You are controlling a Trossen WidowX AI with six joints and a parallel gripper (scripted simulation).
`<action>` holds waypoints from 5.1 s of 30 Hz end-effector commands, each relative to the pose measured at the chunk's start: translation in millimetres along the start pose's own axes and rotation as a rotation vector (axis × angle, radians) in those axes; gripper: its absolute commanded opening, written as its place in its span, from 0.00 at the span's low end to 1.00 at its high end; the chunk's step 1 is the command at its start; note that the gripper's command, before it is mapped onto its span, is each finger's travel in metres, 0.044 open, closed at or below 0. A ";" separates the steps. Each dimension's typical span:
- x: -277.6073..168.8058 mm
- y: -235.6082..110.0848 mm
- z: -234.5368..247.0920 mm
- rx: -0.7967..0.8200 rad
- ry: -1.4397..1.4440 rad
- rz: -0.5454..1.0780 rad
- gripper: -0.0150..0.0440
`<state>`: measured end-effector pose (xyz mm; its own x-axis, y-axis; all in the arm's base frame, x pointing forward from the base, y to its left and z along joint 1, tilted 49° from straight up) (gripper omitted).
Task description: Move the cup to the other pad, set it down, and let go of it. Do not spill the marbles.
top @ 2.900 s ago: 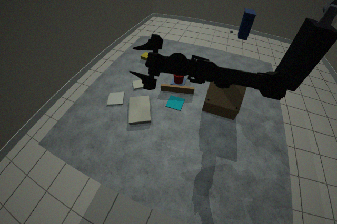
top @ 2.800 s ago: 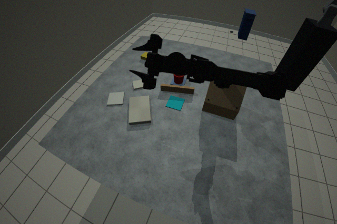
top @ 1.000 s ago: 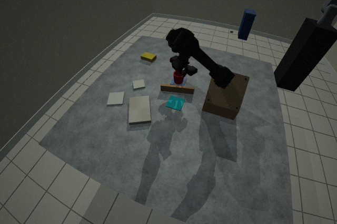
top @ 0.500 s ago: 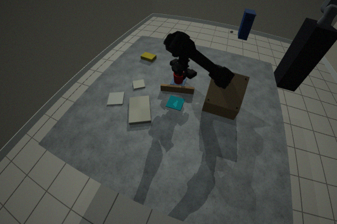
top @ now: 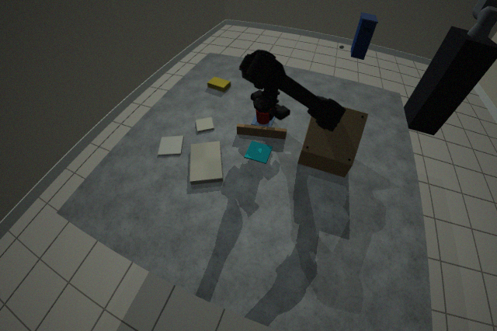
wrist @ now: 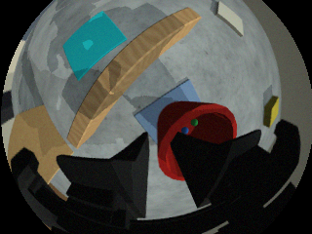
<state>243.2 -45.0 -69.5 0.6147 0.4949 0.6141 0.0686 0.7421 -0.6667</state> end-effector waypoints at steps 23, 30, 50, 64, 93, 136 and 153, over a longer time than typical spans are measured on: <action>0.0 -21.5 -2.3 -0.005 0.002 0.002 0.25; -0.7 -46.2 -2.8 -0.006 0.004 0.002 0.25; -2.1 -71.1 -0.9 -0.004 0.011 -0.005 0.25; 3.2 -71.3 4.6 -0.004 0.010 -0.004 0.25; 37.5 -72.1 42.5 -0.002 0.007 -0.003 0.25; 85.2 -74.1 94.0 0.000 0.008 -0.004 0.25; 103.4 -74.9 114.8 0.001 0.009 -0.005 0.25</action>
<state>212.7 -0.2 88.7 0.6174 0.4926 0.6133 0.0690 0.7427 -0.6661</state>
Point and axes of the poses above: the point midway between the two fingers, 35 mm back from their tips, its own y axis out along the fingers, its own z axis across the jaws, x = y × z, the point moved 9 cm from there along -y, back along the fingers, and after that the axes turned 7 degrees about y, right-handed, at the moved point
